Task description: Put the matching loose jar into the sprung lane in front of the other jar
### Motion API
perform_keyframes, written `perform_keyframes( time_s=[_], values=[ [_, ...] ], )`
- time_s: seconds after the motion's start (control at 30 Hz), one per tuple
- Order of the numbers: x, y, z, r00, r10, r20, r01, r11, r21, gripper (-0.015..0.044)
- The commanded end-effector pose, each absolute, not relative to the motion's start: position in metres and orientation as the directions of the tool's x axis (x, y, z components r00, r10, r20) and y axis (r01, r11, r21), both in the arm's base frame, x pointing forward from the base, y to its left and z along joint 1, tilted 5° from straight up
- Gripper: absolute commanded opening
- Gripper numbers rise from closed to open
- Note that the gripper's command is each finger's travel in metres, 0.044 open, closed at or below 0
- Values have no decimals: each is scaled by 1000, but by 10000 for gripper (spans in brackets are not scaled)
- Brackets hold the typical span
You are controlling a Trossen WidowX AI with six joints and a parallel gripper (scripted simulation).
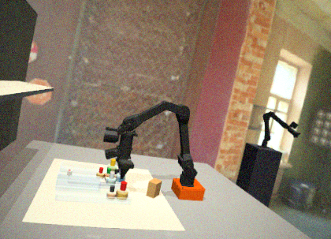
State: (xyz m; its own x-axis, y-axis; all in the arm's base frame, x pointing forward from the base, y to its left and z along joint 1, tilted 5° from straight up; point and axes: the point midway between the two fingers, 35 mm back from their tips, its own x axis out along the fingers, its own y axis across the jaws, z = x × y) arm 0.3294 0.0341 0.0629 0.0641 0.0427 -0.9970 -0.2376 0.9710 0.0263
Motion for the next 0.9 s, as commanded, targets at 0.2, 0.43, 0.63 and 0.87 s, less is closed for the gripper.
perform_keyframes(
  time_s=[0.2, 0.43, 0.63, 0.87],
  values=[
    [342, 38, 69, 96, 49, -994, -240, 970, 25, 0],
    [343, 38, 70, 96, 49, -994, -240, 970, 25, 0],
    [343, 38, 70, 96, 49, -994, -240, 970, 25, 0],
    [343, 38, 70, 96, 49, -994, -240, 970, 25, 0]
  ],
)
